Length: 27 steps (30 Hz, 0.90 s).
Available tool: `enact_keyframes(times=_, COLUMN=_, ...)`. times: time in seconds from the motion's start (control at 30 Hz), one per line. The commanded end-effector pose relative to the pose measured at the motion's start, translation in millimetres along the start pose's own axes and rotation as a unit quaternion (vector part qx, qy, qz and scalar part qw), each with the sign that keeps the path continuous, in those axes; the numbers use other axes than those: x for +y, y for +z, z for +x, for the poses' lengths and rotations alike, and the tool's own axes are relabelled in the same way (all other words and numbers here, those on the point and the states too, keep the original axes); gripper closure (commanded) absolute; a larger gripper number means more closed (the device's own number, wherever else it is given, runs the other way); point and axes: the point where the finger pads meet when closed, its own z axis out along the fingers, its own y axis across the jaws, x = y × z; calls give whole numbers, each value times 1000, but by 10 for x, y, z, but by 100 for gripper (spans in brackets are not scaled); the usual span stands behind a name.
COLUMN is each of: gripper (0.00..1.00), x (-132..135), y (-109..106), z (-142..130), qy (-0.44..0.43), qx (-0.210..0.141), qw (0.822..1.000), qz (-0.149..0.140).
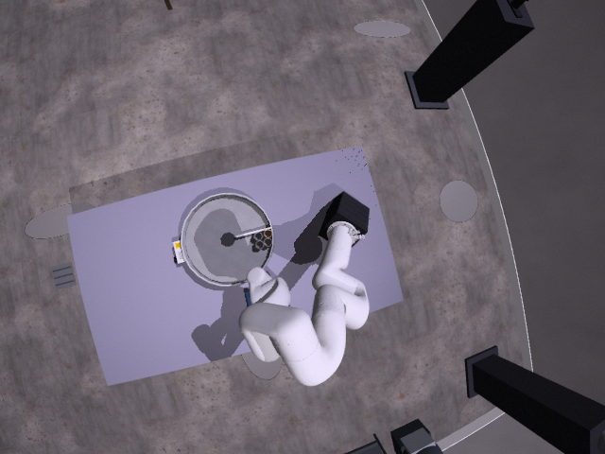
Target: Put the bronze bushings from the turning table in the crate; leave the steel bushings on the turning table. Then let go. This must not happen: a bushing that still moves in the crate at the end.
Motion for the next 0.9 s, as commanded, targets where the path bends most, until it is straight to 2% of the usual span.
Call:
enact_keyframes(times=0.0, gripper=100, x=-5, y=5, z=10, qy=0, qx=0, qw=1000, qz=1)
enact_keyframes(times=0.53, gripper=100, x=-5, y=7, z=12, qy=0, qx=0, qw=1000, qz=1)
enact_keyframes(times=0.57, gripper=89, x=-5, y=7, z=12, qy=0, qx=0, qw=1000, qz=1)
enact_keyframes(times=0.87, gripper=89, x=-5, y=7, z=12, qy=0, qx=0, qw=1000, qz=1)
